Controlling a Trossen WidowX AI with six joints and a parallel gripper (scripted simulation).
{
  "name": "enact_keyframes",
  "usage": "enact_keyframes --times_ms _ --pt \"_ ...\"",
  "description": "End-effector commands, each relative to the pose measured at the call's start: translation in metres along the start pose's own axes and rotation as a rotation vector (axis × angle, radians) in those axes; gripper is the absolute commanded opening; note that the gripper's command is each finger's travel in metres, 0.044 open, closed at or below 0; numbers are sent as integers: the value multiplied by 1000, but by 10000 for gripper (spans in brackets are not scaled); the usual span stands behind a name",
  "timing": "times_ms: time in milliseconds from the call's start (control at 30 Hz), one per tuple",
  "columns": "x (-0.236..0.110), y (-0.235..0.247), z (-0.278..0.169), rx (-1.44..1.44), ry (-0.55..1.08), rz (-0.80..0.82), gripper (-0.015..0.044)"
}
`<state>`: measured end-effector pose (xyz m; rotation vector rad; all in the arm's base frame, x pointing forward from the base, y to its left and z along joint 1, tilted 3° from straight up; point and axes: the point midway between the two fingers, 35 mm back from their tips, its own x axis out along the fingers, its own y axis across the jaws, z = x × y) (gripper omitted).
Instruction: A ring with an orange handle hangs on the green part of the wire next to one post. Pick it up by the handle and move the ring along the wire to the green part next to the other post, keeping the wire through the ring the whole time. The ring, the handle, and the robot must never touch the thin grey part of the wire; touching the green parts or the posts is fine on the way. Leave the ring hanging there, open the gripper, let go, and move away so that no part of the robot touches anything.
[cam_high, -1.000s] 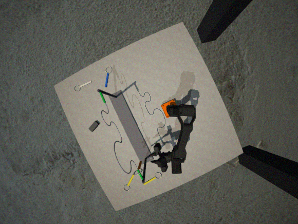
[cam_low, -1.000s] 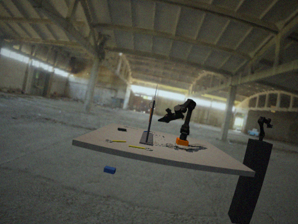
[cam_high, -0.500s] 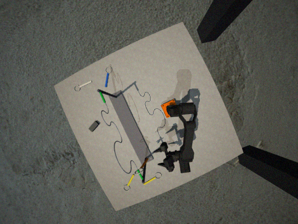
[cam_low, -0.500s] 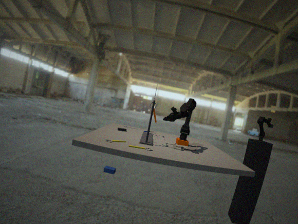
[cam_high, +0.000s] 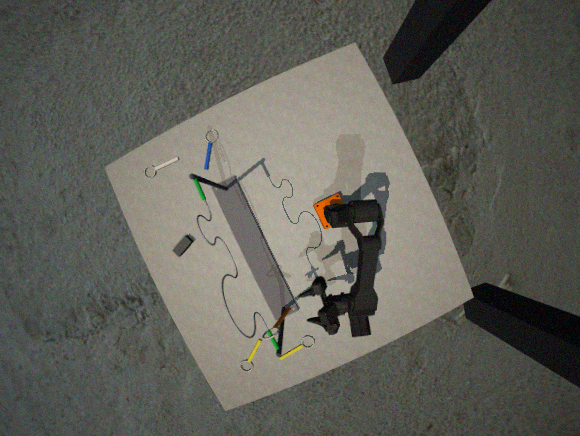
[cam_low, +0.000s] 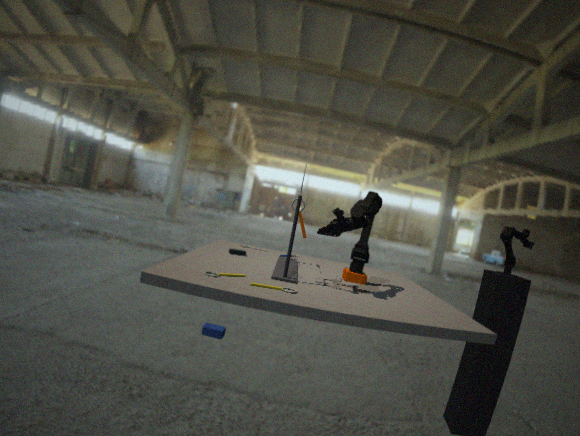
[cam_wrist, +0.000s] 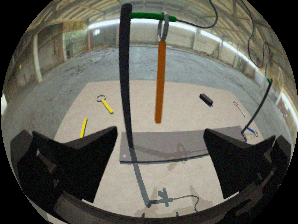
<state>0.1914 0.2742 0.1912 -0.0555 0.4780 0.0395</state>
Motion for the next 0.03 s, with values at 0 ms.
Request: enact_keyframes --times_ms 0 --pt "-1 0 2 7 -4 0 440"
